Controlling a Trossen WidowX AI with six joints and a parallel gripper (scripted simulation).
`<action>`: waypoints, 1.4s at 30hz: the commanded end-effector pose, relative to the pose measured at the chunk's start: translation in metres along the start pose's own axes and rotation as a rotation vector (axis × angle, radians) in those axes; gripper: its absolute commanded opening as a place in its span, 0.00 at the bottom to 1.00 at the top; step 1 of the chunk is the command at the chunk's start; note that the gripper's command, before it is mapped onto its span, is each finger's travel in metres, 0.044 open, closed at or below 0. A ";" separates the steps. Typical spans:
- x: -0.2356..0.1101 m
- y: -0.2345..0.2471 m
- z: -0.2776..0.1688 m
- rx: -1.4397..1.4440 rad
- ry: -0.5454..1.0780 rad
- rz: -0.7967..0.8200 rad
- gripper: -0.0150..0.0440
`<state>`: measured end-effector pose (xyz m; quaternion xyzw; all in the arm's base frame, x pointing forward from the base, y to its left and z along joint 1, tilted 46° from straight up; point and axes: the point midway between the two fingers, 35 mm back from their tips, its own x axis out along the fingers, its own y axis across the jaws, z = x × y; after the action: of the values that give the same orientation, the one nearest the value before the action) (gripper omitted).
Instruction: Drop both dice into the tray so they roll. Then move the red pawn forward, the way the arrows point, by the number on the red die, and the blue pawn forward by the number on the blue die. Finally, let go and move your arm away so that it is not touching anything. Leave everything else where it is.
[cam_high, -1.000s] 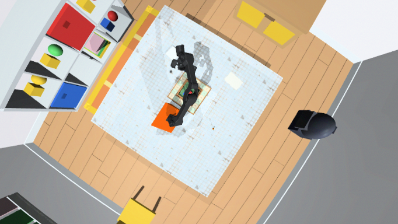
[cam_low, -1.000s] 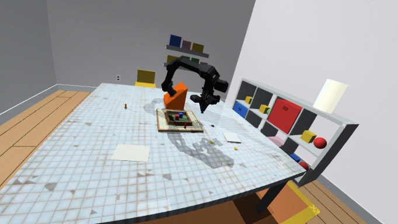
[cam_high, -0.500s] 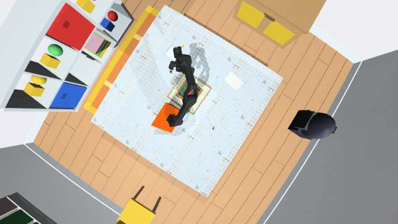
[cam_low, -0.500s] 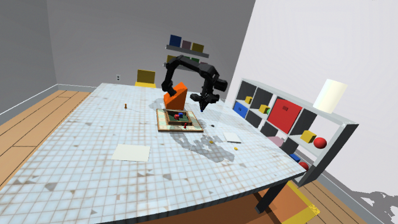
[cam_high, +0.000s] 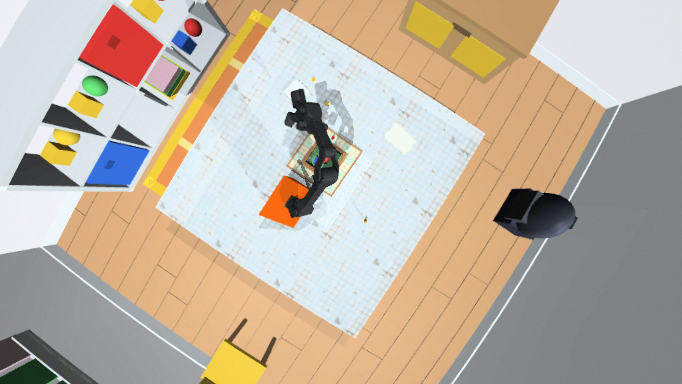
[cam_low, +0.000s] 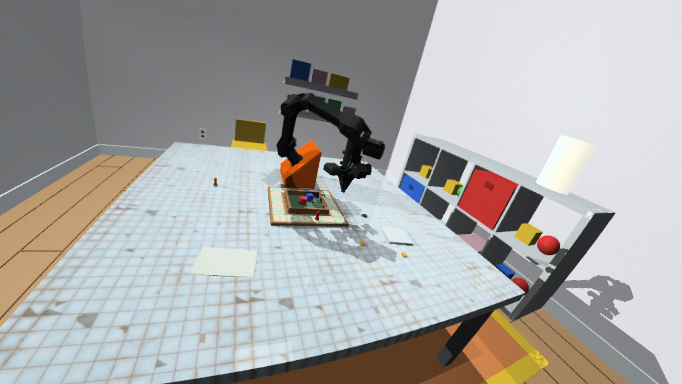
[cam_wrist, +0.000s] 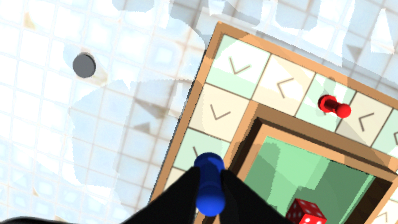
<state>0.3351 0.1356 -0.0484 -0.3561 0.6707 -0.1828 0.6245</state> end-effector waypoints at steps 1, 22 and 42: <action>0.006 0.005 -0.013 0.005 -0.003 0.004 0.25; 0.041 0.014 -0.073 0.000 -0.002 -0.002 0.25; 0.082 0.014 -0.085 -0.001 -0.002 -0.005 0.25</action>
<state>0.2520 0.0732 -0.0994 -0.3553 0.6712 -0.1856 0.6236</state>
